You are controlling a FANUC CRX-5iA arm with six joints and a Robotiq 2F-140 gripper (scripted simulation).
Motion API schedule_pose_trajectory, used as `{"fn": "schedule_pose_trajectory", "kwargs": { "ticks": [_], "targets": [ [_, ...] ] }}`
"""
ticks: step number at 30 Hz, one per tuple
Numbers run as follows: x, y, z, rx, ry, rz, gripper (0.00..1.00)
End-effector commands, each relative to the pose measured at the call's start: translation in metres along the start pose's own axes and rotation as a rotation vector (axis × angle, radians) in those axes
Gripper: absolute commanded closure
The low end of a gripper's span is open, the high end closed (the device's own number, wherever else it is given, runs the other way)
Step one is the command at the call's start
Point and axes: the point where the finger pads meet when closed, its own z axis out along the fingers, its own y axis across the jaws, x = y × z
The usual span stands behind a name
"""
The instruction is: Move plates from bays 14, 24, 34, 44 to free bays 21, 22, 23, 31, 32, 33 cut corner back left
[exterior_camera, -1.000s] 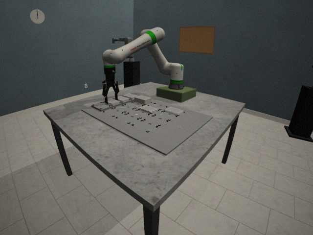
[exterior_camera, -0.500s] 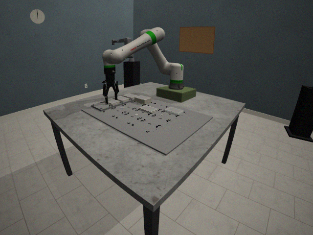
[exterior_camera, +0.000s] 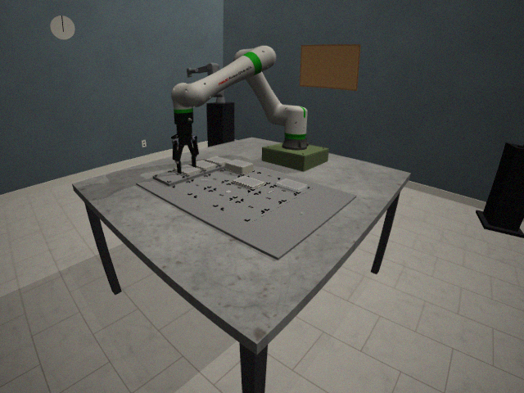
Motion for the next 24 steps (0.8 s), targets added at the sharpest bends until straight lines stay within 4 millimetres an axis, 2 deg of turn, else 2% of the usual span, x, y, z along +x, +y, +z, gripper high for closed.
{"fn": "schedule_pose_trajectory", "kwargs": {
  "ticks": [1,24],
  "targets": [
    [0.0004,-0.0008,-0.0014,0.002,0.001,0.000,0.38],
    [0.0004,-0.0008,-0.0022,0.002,0.001,0.000,0.40]
  ]
}}
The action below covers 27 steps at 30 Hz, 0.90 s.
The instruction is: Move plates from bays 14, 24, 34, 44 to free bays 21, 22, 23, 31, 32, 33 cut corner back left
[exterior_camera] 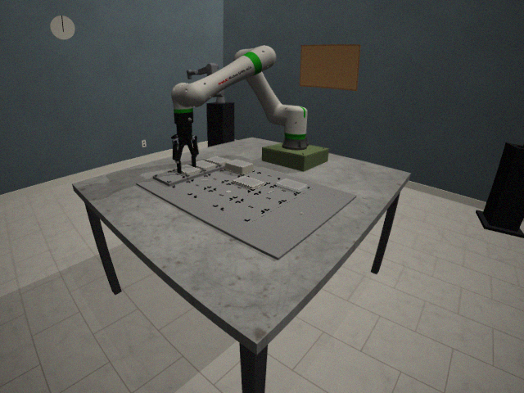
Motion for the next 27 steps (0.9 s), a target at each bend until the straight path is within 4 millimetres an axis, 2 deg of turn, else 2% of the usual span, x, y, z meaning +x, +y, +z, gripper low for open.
{"fn": "schedule_pose_trajectory", "kwargs": {
  "ticks": [1,27],
  "targets": [
    [0.0004,-0.0008,-0.0015,0.002,0.001,0.000,0.40],
    [0.0004,-0.0008,-0.0015,0.002,0.001,0.000,0.41]
  ]
}}
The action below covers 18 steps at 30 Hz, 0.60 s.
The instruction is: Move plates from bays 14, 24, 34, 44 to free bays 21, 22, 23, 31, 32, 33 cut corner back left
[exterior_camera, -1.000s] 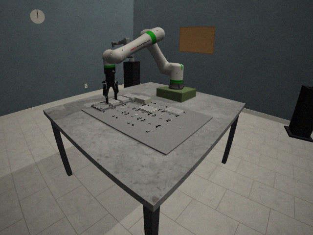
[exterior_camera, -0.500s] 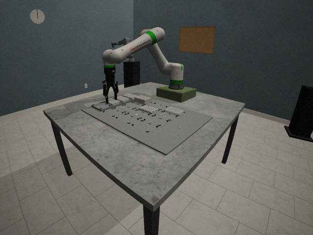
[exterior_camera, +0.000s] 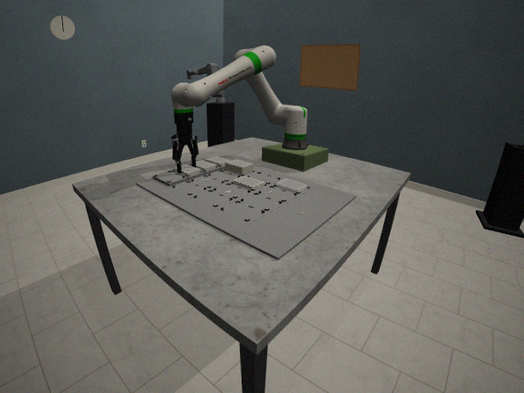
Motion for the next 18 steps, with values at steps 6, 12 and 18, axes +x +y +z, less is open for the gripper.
{"fn": "schedule_pose_trajectory", "kwargs": {
  "ticks": [6,12,18],
  "targets": [
    [0.0004,-0.0008,-0.0015,0.002,0.001,0.000,0.41],
    [0.0004,-0.0008,-0.0015,0.002,0.001,0.000,0.42],
    [0.0004,-0.0008,-0.0015,0.002,0.001,0.000,0.42]
  ]
}}
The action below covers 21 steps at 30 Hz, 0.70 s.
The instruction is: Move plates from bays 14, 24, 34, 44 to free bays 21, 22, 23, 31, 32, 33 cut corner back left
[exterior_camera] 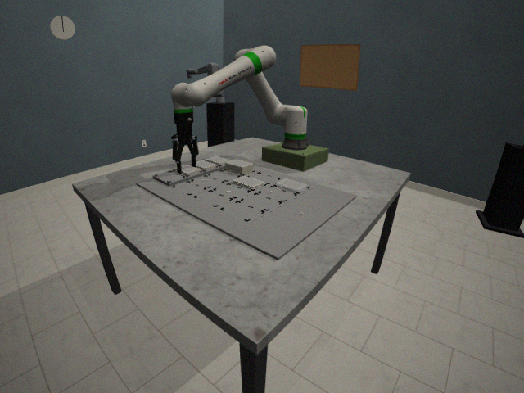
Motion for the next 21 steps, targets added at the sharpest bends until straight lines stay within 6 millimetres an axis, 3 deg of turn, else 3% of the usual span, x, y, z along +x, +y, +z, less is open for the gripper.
{"fn": "schedule_pose_trajectory", "kwargs": {
  "ticks": [1,8,9,21],
  "targets": [
    [0.0004,-0.0008,-0.0015,0.002,0.001,0.000,0.42],
    [0.0004,-0.0008,-0.0015,0.002,0.001,0.000,0.43],
    [0.0004,-0.0008,-0.0015,0.002,0.001,0.000,0.90],
    [0.0004,-0.0008,-0.0015,0.002,0.001,0.000,0.90]
  ]
}}
